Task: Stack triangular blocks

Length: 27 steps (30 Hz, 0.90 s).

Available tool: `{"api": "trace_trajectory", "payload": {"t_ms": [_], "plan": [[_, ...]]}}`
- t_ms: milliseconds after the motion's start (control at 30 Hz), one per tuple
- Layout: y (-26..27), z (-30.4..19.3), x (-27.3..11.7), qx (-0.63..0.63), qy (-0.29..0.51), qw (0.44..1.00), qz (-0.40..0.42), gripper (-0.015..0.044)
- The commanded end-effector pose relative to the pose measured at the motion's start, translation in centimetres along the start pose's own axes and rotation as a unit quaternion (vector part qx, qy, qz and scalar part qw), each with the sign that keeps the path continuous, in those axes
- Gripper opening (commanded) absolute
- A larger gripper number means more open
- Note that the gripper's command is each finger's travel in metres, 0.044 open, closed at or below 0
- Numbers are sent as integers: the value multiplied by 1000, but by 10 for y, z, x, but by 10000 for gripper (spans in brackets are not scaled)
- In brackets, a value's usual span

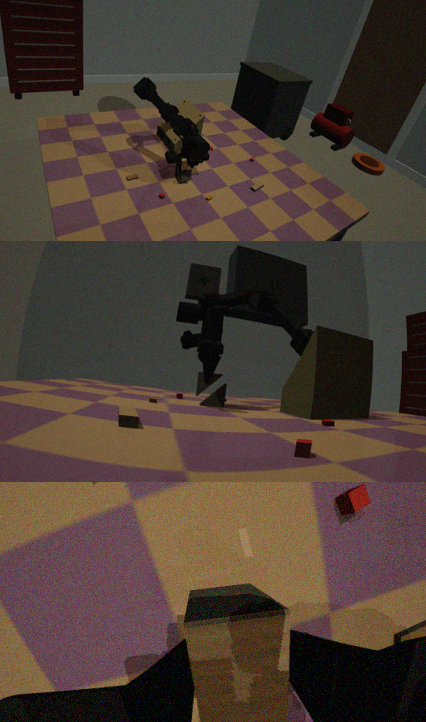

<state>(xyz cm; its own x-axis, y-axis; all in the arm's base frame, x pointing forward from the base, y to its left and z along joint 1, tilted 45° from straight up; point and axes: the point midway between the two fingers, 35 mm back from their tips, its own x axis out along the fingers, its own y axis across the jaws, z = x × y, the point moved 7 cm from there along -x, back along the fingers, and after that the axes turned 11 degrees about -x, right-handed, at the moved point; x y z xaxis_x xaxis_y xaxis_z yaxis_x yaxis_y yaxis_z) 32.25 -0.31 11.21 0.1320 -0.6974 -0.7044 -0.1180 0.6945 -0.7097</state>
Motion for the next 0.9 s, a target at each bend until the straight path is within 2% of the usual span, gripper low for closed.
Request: {"api": "trace_trajectory", "payload": {"t_ms": [0, 867], "plan": [[-1, 0, 0, -3, -2, 1000, -4, 0], [-1, -4, 11, -3, -1, 1000, -4, 0]]}}
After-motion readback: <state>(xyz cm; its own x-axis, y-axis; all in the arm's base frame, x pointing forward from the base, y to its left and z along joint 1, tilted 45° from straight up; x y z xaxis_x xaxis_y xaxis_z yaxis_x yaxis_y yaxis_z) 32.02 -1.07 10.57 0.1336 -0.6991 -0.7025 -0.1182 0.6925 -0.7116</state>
